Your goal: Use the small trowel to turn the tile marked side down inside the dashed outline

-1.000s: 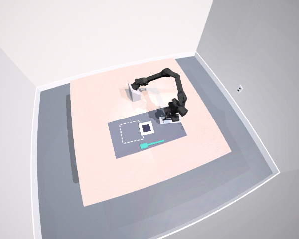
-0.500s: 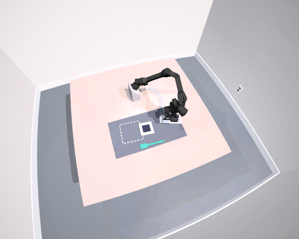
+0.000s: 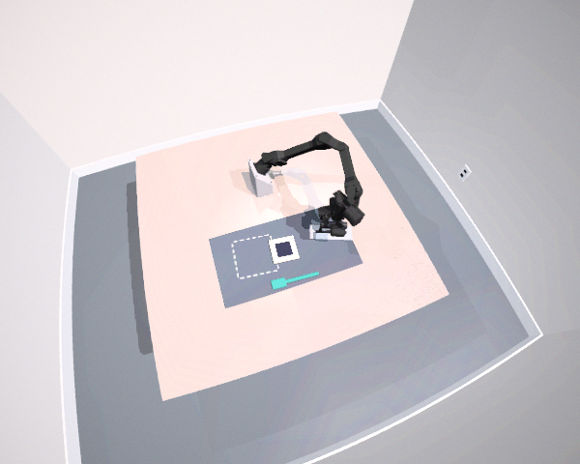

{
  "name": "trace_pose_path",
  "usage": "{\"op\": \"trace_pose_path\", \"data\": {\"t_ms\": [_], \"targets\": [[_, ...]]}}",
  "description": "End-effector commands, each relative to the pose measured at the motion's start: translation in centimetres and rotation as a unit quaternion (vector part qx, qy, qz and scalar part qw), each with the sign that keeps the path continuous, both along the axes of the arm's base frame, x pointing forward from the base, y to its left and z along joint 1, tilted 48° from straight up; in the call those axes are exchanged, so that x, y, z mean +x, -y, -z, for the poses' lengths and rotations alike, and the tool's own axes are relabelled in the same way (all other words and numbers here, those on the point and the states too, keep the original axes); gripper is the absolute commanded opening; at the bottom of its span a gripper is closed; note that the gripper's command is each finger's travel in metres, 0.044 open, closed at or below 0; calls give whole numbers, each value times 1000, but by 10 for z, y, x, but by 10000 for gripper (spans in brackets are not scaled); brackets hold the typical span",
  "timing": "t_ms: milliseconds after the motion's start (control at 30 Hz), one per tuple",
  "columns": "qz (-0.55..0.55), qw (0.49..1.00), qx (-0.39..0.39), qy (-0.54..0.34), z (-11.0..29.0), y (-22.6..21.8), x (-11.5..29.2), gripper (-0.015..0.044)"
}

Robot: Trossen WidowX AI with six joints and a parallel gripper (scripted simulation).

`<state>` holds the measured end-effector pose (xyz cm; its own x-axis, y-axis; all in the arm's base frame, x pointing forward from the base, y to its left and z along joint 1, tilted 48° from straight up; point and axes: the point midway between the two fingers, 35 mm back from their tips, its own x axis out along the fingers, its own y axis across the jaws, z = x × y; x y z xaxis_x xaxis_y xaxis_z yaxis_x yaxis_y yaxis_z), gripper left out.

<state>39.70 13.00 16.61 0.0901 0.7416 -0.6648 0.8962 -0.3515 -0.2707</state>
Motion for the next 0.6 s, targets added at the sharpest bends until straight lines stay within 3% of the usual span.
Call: {"op": "trace_pose_path", "data": {"t_ms": [0,233,433,467,567], "targets": [[1,1000,1,-3,0,0,-1,270],[1,1000,-1,-4,-27,31,-4,270],[1,1000,-1,-4,-29,33,-4,270],[7,1000,-3,-3,-27,35,-3,296],[7,1000,-3,-3,-34,43,-4,300]]}}
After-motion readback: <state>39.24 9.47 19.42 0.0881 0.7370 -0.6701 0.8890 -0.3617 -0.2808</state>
